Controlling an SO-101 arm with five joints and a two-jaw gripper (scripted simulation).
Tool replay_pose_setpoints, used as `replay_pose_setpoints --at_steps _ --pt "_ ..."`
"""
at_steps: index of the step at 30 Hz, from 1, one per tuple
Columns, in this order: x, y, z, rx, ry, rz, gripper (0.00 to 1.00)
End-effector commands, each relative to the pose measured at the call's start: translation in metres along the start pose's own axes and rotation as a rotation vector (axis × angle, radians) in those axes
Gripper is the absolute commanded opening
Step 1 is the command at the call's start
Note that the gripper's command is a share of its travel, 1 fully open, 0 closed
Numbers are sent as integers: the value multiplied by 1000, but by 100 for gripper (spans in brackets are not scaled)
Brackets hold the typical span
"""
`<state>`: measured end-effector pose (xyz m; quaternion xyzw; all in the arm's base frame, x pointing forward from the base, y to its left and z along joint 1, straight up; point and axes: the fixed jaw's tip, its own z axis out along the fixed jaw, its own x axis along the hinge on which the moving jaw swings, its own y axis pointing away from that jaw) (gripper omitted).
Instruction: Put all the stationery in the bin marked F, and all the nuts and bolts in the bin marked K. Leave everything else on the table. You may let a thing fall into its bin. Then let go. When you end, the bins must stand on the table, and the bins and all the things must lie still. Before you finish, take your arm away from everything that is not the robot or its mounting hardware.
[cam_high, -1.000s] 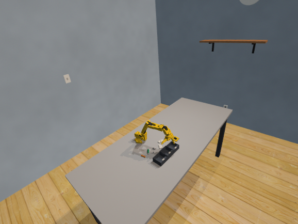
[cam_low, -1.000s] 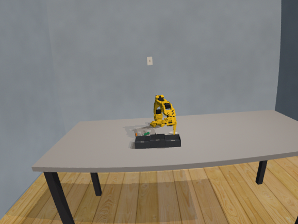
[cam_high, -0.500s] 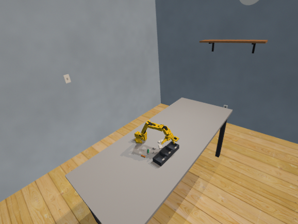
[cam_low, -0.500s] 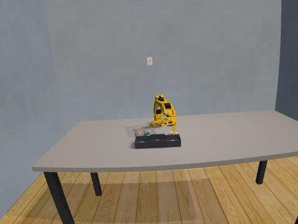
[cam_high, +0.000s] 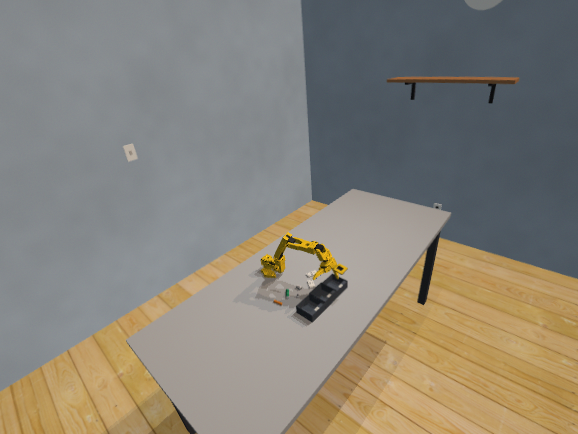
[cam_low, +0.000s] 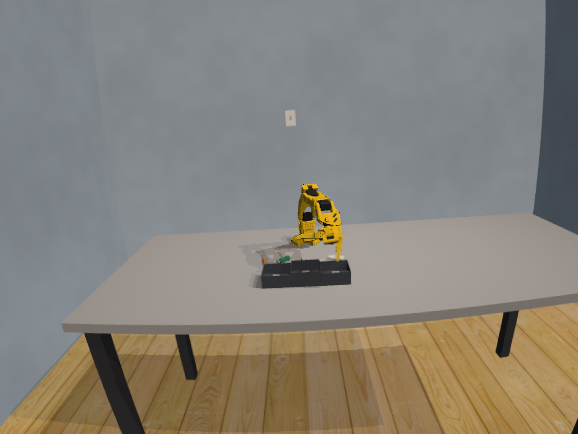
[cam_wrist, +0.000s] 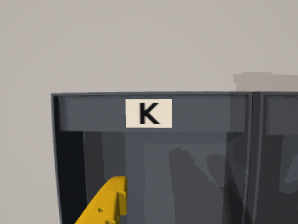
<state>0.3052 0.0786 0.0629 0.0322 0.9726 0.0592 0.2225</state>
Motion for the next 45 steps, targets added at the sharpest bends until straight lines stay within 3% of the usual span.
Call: replay_pose_setpoints --at_steps 1,7,24,30,38,42,45 --pt "-13 6 -12 -25 -69 3 100" --pt "-17 7 -18 -33 -94 3 100" --pt "-40 14 -63 -84 -260 3 100" --pt "-42 15 -69 -90 -278 3 100" --pt "-38 10 -67 -76 -257 2 97" --pt "-23 -7 -64 -28 -179 -2 87" --pt "-2 -26 -61 23 -82 -5 75"
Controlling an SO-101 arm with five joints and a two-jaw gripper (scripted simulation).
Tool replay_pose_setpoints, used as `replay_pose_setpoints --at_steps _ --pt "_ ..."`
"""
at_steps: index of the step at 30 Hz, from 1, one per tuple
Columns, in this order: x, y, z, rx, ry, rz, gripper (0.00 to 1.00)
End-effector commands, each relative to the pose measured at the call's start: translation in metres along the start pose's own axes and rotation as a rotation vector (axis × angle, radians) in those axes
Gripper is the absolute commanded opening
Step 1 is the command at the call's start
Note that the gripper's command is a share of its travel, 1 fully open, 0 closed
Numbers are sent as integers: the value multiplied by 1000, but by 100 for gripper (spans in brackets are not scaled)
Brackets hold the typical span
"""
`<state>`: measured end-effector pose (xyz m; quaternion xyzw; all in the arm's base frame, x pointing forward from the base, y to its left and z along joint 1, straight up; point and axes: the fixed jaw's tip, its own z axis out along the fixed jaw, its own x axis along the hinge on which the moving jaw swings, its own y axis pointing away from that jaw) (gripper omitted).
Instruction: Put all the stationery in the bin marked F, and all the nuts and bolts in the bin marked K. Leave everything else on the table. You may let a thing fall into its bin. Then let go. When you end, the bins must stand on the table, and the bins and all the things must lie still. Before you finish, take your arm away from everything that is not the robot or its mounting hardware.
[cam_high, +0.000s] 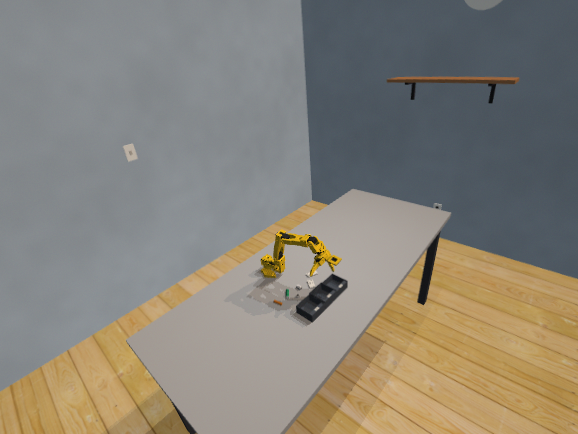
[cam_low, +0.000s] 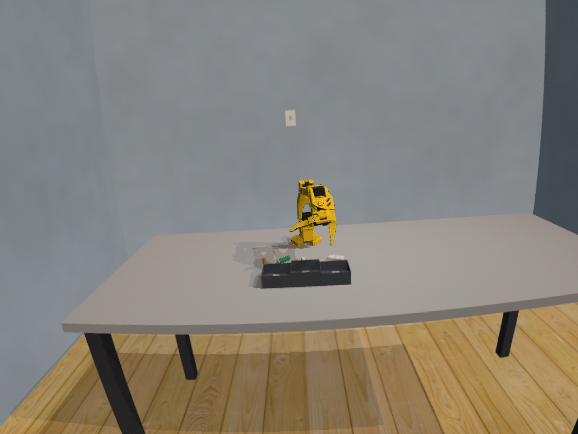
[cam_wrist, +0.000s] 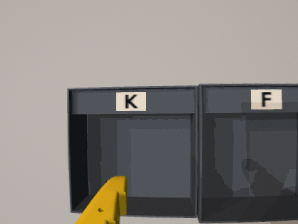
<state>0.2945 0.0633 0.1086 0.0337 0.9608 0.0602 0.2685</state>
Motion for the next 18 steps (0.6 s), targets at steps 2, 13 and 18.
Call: replay_pose_setpoints --at_steps 2,13,18 --pt "26 -30 -16 61 90 -7 66" --pt "103 -71 -30 139 410 2 29" --pt "117 -76 -33 143 467 7 22"
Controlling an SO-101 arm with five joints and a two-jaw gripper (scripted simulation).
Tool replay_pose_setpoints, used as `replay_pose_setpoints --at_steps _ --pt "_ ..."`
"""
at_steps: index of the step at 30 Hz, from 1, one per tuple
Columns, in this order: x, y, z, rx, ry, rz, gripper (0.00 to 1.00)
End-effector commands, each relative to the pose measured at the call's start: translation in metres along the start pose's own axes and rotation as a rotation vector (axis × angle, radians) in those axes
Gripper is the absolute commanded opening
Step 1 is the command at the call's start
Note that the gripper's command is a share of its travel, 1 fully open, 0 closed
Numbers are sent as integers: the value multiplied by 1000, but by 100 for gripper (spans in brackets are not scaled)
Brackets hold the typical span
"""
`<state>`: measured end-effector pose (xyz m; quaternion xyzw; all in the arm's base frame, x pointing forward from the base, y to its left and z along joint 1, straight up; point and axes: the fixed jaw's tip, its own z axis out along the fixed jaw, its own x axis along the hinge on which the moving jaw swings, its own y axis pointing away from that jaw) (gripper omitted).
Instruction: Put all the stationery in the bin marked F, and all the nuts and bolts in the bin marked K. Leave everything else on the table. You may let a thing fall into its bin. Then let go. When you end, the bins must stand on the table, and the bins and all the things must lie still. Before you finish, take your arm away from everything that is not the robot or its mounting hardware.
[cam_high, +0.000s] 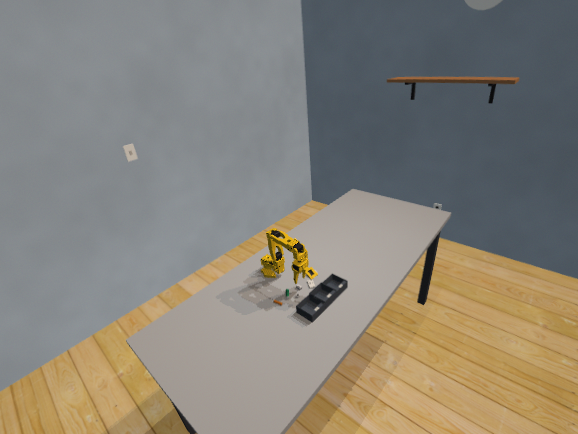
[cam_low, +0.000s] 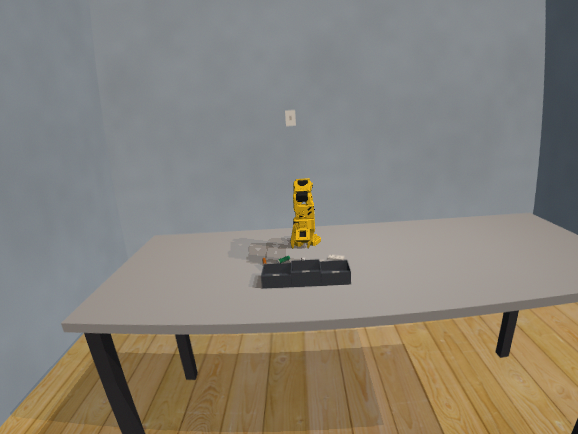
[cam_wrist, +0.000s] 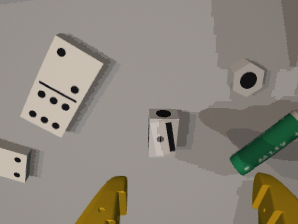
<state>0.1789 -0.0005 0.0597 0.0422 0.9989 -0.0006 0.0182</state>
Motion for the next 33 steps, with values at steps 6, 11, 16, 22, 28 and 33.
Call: replay_pose_setpoints --at_steps 6,11,16,22,28,33 --pt "4 -4 -7 -1 -33 -2 22" --pt "4 -4 -7 -1 -33 -2 22" --pt "4 -4 -7 -1 -33 -2 22" --pt "13 -6 -4 0 7 -6 22" --pt "13 -6 -4 0 7 -6 22" --pt "13 -6 -4 0 7 -6 22"
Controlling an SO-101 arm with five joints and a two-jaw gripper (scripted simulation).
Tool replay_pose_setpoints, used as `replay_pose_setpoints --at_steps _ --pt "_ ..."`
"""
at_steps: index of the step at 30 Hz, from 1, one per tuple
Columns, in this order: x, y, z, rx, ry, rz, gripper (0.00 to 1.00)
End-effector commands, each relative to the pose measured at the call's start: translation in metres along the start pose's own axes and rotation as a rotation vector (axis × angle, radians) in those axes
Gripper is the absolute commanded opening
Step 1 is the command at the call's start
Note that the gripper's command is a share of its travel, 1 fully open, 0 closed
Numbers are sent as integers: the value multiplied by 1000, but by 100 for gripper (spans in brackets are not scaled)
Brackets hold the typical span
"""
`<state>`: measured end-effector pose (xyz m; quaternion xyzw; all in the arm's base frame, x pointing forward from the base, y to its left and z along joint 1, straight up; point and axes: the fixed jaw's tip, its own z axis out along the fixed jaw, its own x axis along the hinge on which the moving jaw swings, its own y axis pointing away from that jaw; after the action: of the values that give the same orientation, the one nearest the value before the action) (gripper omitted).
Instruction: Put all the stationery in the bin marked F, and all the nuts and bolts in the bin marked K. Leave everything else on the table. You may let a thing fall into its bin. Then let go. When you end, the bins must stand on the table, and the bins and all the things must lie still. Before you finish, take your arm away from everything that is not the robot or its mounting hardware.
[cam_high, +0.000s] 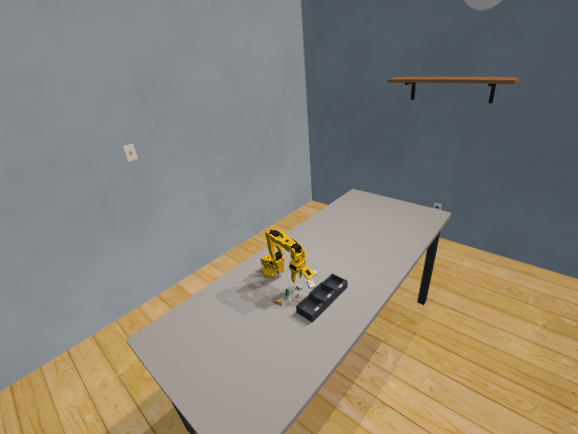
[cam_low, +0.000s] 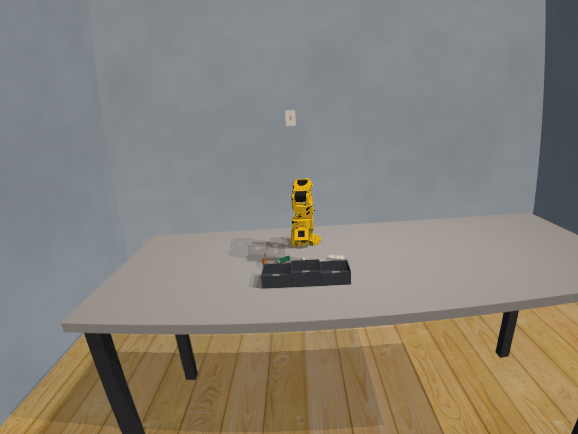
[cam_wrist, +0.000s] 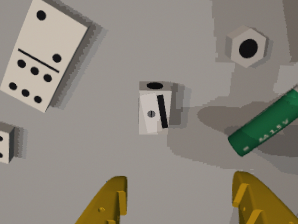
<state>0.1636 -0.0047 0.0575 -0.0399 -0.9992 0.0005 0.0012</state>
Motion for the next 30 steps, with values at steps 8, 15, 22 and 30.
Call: replay_pose_setpoints --at_steps 8,15,22,30 --pt "-2 -1 -5 -1 -32 -2 22" --pt "-2 -1 -1 -1 -32 -2 22" --pt "-4 -1 5 -1 -32 -2 22" --pt "-5 -1 21 -1 -32 -2 22"
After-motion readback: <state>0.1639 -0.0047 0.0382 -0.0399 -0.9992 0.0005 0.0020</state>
